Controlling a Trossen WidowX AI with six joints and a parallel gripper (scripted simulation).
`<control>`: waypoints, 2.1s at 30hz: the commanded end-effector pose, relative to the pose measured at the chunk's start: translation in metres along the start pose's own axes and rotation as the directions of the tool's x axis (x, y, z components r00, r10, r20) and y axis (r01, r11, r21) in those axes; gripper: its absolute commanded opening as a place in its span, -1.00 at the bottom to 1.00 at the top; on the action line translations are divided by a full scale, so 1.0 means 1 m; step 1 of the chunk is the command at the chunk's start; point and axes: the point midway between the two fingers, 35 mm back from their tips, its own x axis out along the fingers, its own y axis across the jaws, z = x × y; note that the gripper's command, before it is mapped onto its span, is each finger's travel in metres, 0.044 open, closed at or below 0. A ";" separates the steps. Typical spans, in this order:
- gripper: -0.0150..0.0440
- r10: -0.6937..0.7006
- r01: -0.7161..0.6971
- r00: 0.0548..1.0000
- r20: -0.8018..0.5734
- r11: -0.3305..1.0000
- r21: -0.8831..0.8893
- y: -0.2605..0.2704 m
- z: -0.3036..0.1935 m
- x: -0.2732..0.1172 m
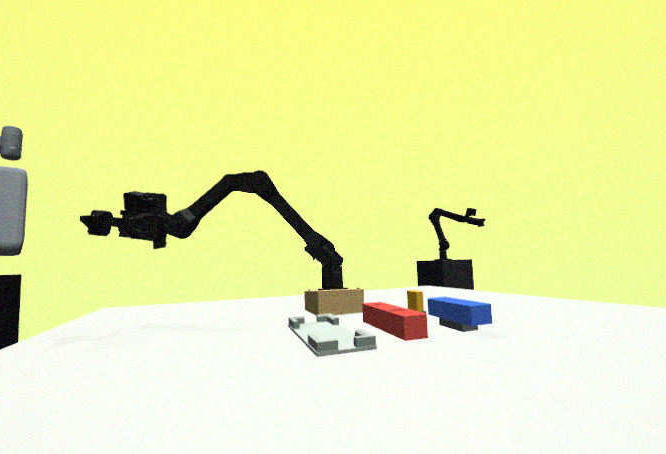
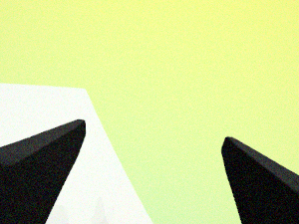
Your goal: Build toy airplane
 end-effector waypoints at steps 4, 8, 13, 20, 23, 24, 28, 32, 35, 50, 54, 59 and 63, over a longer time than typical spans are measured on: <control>1.00 0.019 -0.018 1.000 -0.011 0.998 0.055 0.012 0.002 0.026; 1.00 0.078 -0.066 0.995 -0.055 0.979 0.191 0.051 0.005 0.089; 1.00 0.169 -0.113 0.976 -0.138 0.934 0.340 0.117 0.006 0.155; 1.00 0.320 -0.141 0.898 -0.301 0.858 0.494 0.234 0.004 0.218; 1.00 0.386 -0.140 0.841 -0.379 0.832 0.537 0.289 0.003 0.230; 1.00 0.407 -0.138 0.818 -0.406 0.825 0.548 0.308 0.003 0.232; 1.00 0.479 -0.130 0.711 -0.515 0.809 0.573 0.381 0.001 0.231; 1.00 0.527 -0.125 0.578 -0.623 0.811 0.571 0.451 -0.001 0.213; 1.00 0.541 -0.127 0.462 -0.703 0.824 0.551 0.500 -0.002 0.189; 1.00 0.177 -0.404 -0.033 -0.984 0.898 0.175 0.623 0.006 0.002; 1.00 0.169 -0.410 -0.036 -0.985 0.897 0.169 0.624 0.006 0.000; 1.00 0.169 -0.410 -0.036 -0.985 0.897 0.169 0.630 -0.027 0.000; 1.00 0.169 -0.410 -0.036 -0.985 0.897 0.169 0.632 -0.046 -0.002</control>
